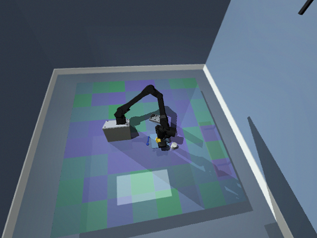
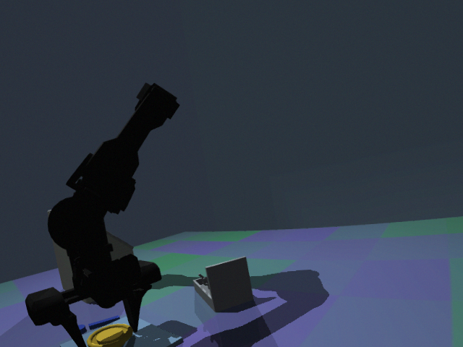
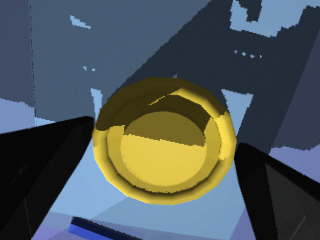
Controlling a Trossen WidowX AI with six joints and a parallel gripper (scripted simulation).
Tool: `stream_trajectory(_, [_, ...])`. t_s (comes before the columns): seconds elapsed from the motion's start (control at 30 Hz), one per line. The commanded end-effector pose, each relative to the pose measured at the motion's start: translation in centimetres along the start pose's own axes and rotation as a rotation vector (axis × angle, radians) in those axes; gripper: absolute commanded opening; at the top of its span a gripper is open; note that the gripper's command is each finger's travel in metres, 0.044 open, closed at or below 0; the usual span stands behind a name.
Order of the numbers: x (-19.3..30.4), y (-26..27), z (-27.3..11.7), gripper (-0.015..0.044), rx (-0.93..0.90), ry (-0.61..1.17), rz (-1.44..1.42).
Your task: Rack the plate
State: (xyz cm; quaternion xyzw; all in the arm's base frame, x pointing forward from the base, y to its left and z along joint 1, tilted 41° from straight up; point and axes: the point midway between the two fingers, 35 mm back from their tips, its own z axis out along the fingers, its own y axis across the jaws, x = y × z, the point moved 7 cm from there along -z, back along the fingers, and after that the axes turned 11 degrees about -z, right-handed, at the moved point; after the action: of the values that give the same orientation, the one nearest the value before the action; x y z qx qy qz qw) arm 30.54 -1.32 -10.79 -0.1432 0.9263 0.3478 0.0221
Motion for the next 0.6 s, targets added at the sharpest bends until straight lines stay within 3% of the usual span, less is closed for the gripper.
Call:
stream_trajectory(0.0, [0.1, 0.0, 0.1, 0.0366, -0.005, -0.001, 0.006])
stream_trajectory(0.33, [0.1, 0.0, 0.1, 0.0300, -0.005, -0.001, 0.006])
stream_trajectory(0.57, [-0.2, -0.2, -2.2, 0.0116, 0.012, 0.000, -0.007])
